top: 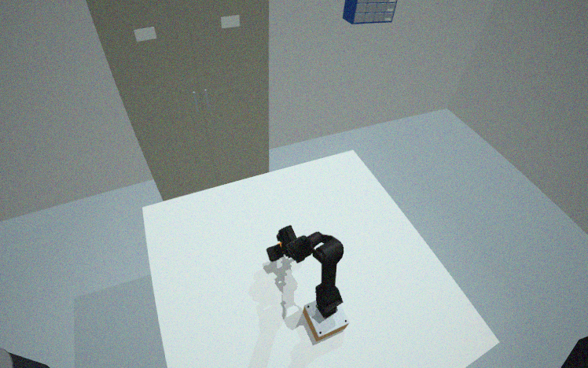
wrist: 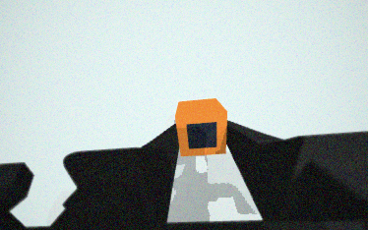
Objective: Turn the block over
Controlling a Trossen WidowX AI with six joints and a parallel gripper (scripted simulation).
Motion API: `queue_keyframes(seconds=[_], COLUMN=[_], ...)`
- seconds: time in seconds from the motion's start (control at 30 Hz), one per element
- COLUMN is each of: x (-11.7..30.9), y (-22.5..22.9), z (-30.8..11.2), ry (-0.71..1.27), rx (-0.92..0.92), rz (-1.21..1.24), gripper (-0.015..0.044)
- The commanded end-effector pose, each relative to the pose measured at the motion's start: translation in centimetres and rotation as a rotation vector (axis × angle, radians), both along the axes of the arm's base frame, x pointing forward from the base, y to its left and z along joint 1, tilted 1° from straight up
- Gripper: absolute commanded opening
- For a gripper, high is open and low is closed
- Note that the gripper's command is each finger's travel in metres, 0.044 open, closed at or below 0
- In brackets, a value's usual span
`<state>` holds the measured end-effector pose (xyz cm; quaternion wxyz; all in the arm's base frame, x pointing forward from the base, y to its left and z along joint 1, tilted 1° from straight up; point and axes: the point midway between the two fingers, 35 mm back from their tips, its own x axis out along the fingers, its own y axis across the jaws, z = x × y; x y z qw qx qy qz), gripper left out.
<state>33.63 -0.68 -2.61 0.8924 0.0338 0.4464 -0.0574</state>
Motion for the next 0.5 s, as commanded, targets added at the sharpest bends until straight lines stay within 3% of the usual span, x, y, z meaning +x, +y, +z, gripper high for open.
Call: queue_keyframes(seconds=[0.0, 0.47], x=[0.1, -0.1], y=[0.0, 0.0], z=[-0.7, -1.9], ry=[-0.045, -0.224], rx=[-0.010, -0.035], rz=[-0.001, -0.003], gripper=[0.0000, 0.0000])
